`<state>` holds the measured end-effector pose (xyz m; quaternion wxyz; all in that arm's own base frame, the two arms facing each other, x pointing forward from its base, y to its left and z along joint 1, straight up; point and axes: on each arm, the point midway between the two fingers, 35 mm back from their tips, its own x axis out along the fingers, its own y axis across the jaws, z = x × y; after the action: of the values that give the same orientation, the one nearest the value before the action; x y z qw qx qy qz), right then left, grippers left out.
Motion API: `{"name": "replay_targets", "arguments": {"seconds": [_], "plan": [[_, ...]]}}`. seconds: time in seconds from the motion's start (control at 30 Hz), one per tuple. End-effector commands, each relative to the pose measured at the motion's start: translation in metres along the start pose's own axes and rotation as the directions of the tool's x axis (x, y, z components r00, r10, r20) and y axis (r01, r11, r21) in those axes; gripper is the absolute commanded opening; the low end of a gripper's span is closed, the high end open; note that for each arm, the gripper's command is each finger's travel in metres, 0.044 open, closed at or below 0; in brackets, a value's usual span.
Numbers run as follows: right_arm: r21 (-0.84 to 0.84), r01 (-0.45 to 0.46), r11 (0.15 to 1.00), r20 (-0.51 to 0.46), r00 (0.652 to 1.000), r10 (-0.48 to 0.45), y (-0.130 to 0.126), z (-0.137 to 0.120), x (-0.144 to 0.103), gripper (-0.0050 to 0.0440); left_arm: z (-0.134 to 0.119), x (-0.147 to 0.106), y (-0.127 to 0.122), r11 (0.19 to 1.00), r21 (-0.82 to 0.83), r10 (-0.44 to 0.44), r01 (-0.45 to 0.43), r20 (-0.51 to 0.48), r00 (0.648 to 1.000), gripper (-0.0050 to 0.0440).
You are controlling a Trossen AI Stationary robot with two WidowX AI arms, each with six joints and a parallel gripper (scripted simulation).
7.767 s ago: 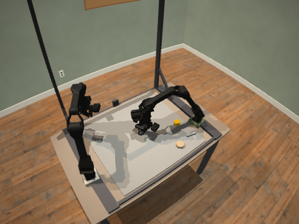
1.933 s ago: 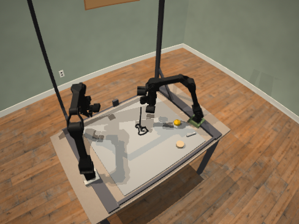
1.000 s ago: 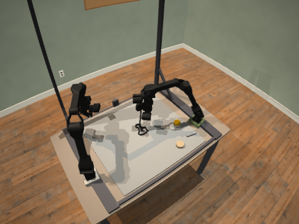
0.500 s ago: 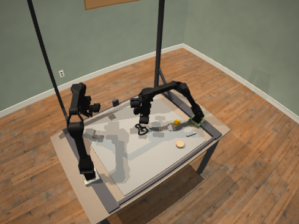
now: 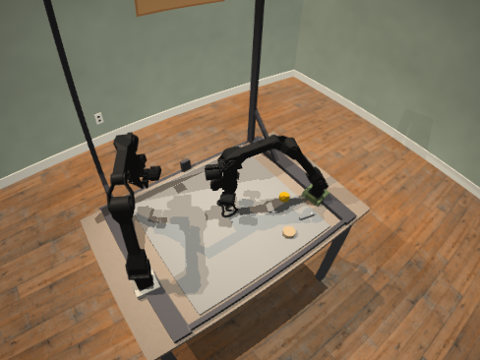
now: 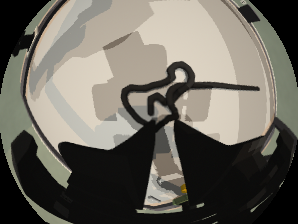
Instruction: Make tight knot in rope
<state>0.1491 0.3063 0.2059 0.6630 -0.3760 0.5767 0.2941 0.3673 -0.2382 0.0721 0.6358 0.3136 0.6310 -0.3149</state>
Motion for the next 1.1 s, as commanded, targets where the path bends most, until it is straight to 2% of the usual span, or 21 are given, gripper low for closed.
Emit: {"name": "replay_targets", "arguments": {"seconds": [0.0,0.1,0.5,1.07], "plan": [[0.007,-0.004,1.0,0.024,1.0,0.003,-0.002,-0.001,-0.008,0.0085,0.005,-0.004,0.009,1.0,-0.001,0.009,-0.009,0.021,1.0,0.0085],[0.007,-0.004,1.0,0.024,1.0,0.003,-0.002,-0.001,-0.008,0.0085,0.008,-0.001,0.016,1.0,-0.001,0.009,-0.009,0.021,1.0,0.0085],[0.007,-0.004,1.0,0.024,1.0,0.003,-0.002,-0.001,-0.008,0.0085,0.008,0.001,0.016,1.0,-0.001,0.009,-0.009,0.021,1.0,0.0085],[0.007,-0.004,1.0,0.024,1.0,0.003,-0.002,-0.001,-0.008,0.0085,0.009,0.021,0.016,1.0,-0.001,0.009,-0.009,0.021,1.0,0.0085]]}}
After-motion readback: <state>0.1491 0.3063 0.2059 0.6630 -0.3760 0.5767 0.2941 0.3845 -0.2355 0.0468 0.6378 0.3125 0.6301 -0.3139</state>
